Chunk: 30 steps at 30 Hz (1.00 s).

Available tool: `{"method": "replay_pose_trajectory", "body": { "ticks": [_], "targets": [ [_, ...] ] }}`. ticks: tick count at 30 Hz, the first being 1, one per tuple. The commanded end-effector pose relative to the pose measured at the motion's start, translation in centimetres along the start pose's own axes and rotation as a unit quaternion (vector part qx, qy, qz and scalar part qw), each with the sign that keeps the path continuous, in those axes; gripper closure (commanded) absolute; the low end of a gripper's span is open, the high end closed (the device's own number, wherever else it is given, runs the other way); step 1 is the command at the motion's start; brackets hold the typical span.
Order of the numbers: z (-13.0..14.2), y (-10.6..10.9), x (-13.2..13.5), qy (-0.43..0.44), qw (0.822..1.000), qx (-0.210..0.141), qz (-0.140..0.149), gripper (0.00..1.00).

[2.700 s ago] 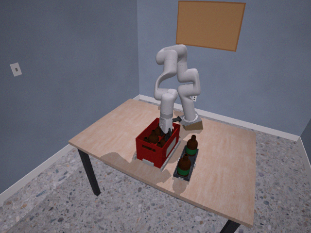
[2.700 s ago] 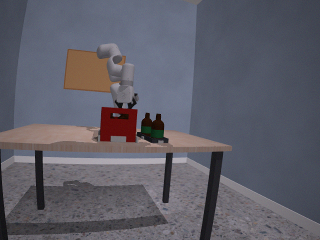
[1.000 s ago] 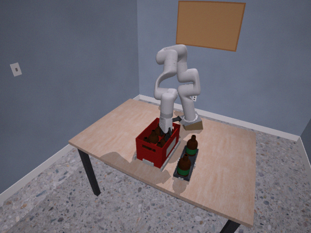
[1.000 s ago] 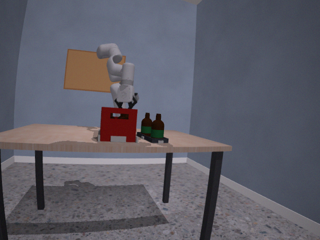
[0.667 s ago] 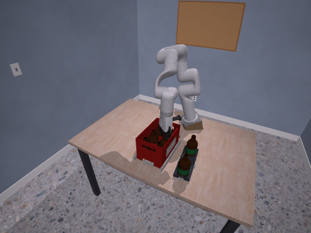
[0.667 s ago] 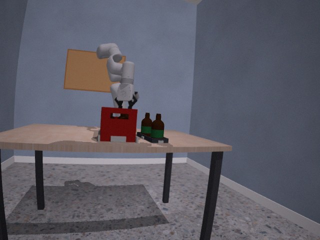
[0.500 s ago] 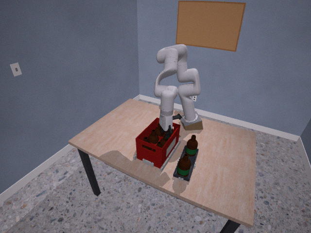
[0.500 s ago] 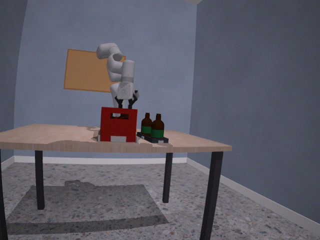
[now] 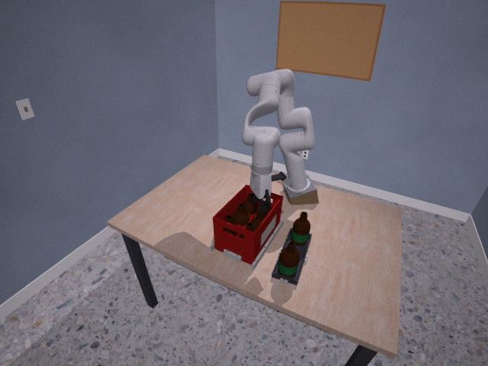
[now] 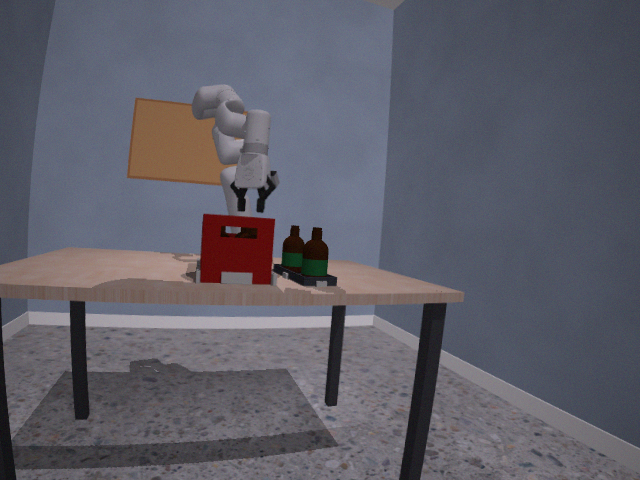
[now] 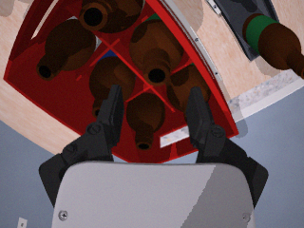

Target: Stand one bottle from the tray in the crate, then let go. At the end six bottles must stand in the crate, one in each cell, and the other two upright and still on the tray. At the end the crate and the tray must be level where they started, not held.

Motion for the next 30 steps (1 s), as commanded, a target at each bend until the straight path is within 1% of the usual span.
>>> {"method": "replay_pose_trajectory", "body": {
  "ticks": [1, 15, 28, 29, 30],
  "targets": [
    [0.1, 1.0, 0.1, 0.000, 1.000, -0.001, 0.001, 0.35],
    [0.1, 3.1, 0.1, 0.000, 1.000, -0.001, 0.001, 0.35],
    [0.1, 3.5, 0.1, 0.000, 1.000, -0.001, 0.001, 0.35],
    [0.1, 3.5, 0.1, 0.000, 1.000, -0.001, 0.001, 1.00],
    [0.1, 3.5, 0.1, 0.000, 1.000, -0.001, 0.001, 1.00]
  ]
}}
Point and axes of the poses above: the point where the finger pads meet when closed, its own y axis back along the fingers, its own x axis across the jaws, z = x × y, the point moved 5 cm from there along y, back along the fingers, and after that the axes turned 2 degrees about y, right-handed, at the moved point
